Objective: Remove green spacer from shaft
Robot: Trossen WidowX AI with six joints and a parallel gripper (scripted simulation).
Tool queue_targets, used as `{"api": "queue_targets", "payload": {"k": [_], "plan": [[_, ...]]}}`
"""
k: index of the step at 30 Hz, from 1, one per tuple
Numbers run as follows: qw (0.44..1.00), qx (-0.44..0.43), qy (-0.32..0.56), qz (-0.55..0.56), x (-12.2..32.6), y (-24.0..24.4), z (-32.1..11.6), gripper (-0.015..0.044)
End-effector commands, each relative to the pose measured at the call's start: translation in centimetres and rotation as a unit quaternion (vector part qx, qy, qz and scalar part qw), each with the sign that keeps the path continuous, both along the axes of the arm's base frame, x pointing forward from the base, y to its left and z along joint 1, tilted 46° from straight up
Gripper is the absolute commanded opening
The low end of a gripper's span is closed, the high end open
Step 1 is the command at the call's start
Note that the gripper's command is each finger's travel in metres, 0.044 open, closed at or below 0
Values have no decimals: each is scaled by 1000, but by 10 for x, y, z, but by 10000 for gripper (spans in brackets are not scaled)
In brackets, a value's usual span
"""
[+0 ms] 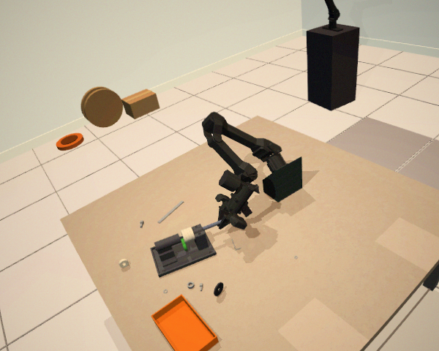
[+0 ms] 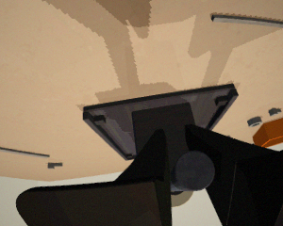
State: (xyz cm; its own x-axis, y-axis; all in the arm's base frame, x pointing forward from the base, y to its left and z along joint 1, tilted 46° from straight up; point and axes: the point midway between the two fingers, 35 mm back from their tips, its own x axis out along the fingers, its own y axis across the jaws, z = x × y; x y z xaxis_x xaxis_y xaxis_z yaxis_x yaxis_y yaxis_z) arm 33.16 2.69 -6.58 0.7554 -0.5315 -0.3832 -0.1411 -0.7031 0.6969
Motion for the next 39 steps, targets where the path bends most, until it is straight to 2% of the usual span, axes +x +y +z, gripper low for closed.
{"api": "queue_targets", "payload": {"k": [1,39], "plan": [[1000,0,-1,-1,2,0,1,0],[1000,0,-1,-1,16,0,3,0]]}}
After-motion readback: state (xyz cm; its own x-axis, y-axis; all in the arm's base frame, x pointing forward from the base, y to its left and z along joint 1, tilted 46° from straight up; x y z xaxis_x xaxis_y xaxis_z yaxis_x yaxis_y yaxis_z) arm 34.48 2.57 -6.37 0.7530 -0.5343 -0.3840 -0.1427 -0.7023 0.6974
